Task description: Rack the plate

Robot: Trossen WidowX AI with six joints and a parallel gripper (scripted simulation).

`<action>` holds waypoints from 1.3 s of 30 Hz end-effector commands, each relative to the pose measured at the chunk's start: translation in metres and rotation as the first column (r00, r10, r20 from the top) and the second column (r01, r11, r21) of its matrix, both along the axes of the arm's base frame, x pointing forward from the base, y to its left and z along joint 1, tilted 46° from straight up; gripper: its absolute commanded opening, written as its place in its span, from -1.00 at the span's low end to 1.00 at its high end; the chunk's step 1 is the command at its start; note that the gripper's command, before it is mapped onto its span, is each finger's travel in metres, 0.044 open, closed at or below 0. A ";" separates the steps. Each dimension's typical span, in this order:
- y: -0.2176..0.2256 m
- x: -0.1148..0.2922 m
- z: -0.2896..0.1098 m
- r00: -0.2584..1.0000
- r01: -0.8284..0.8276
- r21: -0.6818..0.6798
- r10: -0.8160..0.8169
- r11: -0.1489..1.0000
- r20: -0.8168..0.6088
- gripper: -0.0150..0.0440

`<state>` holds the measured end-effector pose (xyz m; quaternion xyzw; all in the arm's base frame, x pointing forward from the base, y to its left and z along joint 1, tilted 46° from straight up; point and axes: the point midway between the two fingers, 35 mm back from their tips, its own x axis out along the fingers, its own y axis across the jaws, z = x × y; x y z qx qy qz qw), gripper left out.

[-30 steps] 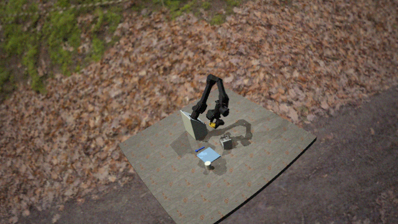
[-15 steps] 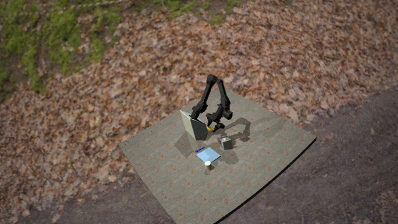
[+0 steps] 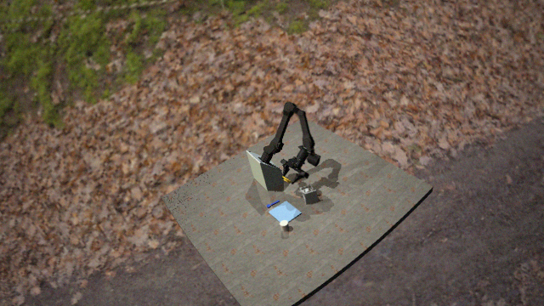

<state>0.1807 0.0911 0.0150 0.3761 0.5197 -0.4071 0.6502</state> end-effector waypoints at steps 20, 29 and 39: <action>0.022 0.011 -0.002 0.899 -0.140 -0.239 0.225 0.961 0.376 -0.49; 0.037 0.011 0.006 0.797 -0.163 -0.290 0.299 0.943 0.525 -0.49; 0.053 0.005 0.020 0.647 -0.175 -0.318 0.352 0.932 0.676 -0.49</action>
